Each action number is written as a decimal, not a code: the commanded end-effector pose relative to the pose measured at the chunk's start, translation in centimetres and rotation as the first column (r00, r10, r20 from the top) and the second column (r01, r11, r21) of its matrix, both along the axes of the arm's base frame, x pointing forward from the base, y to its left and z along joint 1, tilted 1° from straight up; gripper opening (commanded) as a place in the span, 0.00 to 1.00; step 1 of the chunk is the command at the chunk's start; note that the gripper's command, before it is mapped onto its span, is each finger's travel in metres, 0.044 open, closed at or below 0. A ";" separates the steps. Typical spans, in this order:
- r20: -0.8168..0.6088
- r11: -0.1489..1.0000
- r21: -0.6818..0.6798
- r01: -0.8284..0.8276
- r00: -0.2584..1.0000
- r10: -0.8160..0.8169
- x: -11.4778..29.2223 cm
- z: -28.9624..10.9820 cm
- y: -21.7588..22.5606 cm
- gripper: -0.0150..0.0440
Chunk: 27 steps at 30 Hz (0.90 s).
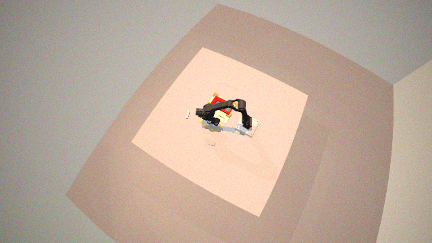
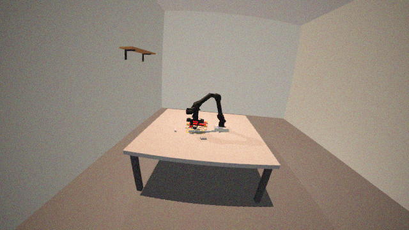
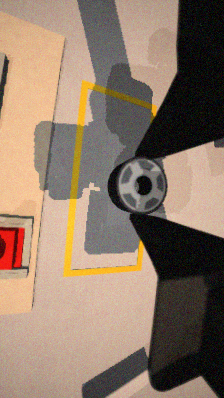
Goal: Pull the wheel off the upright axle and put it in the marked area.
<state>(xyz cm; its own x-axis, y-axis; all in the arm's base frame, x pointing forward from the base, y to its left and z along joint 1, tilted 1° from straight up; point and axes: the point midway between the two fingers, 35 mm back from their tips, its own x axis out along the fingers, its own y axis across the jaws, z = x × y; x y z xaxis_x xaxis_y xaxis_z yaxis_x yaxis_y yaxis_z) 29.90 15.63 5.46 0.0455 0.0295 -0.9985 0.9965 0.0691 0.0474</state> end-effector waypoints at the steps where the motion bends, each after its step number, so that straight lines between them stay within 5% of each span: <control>1: -0.007 1.000 -0.007 0.005 1.000 -0.005 -0.2 -2.6 -0.2 0.25; 8: -0.007 1.000 -0.007 0.005 1.000 -0.005 -0.3 -4.1 -0.2 0.25; 19: -0.014 1.000 -0.007 0.000 1.000 0.000 -0.4 -3.5 -0.2 0.74; 27: -0.007 1.000 -0.007 0.005 1.000 -0.005 -0.6 2.3 -0.3 0.76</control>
